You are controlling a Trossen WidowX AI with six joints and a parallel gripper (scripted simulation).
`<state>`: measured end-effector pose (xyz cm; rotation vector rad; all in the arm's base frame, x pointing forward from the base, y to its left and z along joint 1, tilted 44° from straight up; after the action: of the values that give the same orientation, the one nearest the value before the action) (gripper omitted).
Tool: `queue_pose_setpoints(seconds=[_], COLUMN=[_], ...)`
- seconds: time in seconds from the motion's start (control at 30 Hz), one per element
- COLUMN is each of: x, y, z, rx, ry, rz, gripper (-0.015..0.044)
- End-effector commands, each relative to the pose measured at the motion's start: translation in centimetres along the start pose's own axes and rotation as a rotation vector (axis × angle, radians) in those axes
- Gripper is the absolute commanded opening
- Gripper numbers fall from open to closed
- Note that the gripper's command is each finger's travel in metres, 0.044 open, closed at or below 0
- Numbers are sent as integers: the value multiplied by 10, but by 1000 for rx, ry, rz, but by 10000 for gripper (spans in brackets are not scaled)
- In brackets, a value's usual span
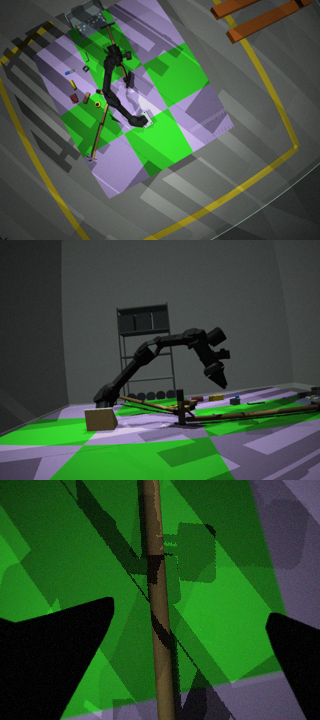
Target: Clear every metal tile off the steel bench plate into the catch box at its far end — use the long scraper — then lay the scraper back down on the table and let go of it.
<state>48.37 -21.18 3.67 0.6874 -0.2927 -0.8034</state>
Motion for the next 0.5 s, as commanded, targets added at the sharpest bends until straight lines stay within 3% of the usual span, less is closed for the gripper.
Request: queue_pose_setpoints(seconds=[0.0,0.47], x=[-4,-23], y=[-1,-9], z=[12,44], rx=[10,29], ry=[-8,-29], rz=[12,32], gripper=[440,440])
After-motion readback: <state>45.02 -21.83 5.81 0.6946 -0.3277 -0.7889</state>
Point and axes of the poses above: the point midway between the two fingers, 35 mm back from their tips, its own z axis back along the fingers, its own y axis across the jaws, x = y × z, the point moved 1 cm from there along z, back along the fingers, and after that the axes turned 12 degrees about -z, right-handed, at the moved point
